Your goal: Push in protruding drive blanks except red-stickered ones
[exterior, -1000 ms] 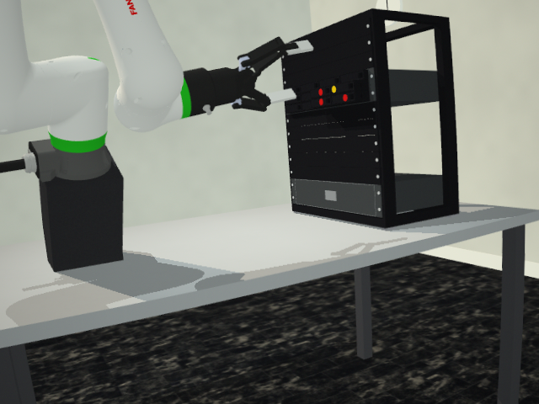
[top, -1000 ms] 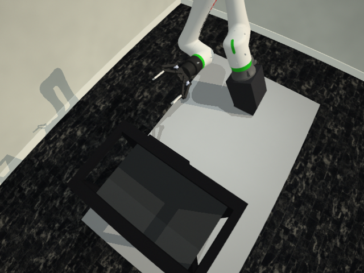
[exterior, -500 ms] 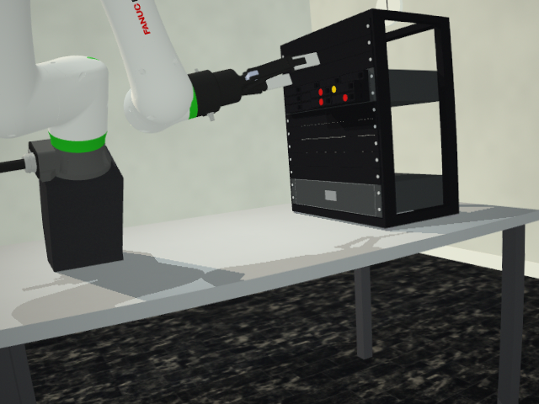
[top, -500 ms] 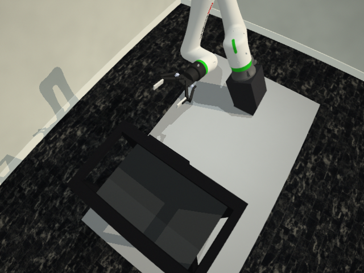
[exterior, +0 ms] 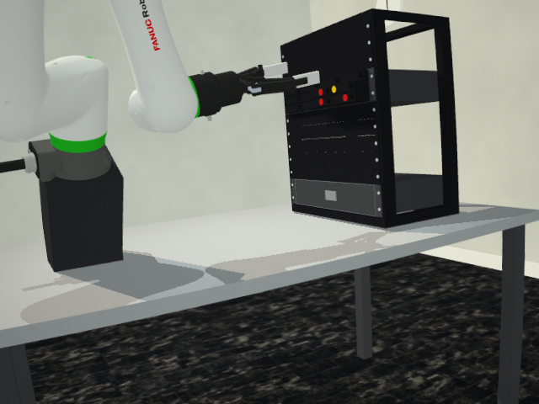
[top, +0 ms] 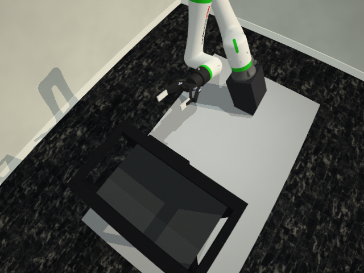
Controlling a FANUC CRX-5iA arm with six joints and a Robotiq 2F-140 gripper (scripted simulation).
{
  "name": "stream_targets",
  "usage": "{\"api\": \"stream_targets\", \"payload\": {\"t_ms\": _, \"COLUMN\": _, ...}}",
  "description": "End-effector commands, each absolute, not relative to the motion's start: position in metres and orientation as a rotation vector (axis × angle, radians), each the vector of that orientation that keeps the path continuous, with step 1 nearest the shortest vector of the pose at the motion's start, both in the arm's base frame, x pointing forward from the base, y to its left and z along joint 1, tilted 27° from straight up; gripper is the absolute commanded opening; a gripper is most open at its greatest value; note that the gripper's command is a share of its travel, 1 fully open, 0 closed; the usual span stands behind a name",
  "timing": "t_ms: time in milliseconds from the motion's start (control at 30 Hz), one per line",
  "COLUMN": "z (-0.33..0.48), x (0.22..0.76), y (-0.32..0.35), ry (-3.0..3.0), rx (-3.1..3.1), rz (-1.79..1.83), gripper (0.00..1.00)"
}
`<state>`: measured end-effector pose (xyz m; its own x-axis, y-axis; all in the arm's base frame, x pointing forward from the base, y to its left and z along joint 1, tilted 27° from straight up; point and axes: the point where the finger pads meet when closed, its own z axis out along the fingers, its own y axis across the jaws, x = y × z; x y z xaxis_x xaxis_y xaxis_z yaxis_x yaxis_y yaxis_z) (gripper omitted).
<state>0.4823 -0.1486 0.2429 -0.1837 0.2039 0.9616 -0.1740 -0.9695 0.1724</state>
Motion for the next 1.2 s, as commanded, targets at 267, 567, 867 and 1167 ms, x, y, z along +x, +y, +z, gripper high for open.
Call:
{"api": "stream_targets", "payload": {"t_ms": 267, "z": 0.226, "x": 0.497, "y": -0.129, "ry": -0.303, "rx": 1.978, "rz": 2.423, "gripper": 1.0}}
{"api": "stream_targets", "payload": {"t_ms": 567, "z": 0.209, "x": 0.506, "y": -0.111, "ry": -0.62, "rx": 2.085, "rz": 2.531, "gripper": 1.0}}
{"api": "stream_targets", "payload": {"t_ms": 867, "z": 0.195, "x": 0.511, "y": -0.099, "ry": -0.857, "rx": 2.146, "rz": 2.578, "gripper": 1.0}}
{"api": "stream_targets", "payload": {"t_ms": 1167, "z": 0.179, "x": 0.515, "y": -0.086, "ry": -1.13, "rx": 2.198, "rz": 2.602, "gripper": 1.0}}
